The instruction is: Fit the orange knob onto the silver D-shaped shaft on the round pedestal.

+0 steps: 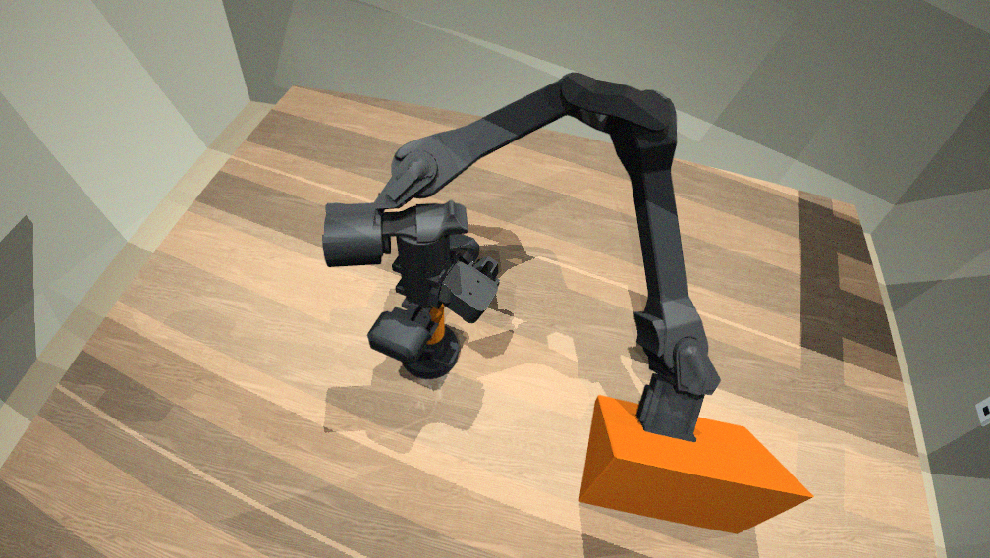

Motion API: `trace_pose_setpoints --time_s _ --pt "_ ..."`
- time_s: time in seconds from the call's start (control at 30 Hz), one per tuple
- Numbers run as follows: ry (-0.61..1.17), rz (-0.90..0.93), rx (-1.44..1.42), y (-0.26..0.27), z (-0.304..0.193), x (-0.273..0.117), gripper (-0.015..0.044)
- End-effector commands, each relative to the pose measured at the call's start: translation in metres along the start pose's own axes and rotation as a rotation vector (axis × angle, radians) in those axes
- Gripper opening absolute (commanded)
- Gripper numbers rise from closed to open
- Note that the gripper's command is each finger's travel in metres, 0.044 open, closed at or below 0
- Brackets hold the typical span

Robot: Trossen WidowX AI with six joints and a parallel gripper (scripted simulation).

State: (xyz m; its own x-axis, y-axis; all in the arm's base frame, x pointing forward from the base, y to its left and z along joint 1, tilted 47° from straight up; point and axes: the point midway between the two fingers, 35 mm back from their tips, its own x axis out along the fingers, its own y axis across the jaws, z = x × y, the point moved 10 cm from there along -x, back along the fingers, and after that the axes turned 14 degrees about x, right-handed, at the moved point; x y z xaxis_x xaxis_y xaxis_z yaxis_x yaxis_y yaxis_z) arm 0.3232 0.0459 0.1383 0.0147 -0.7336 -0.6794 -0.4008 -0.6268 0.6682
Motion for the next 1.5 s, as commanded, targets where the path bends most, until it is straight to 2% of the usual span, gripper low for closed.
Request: trace_pose_setpoints --time_s 0.0,0.2,1.47 --pt "0.004 -0.005 -0.022 -0.0008 -0.0002 -0.0036 0.0000" --pt "0.004 -0.004 -0.204 -0.0023 -0.0023 -0.0033 0.0000" --pt "0.004 -0.004 -0.206 -0.0021 -0.0027 -0.0013 0.0000"
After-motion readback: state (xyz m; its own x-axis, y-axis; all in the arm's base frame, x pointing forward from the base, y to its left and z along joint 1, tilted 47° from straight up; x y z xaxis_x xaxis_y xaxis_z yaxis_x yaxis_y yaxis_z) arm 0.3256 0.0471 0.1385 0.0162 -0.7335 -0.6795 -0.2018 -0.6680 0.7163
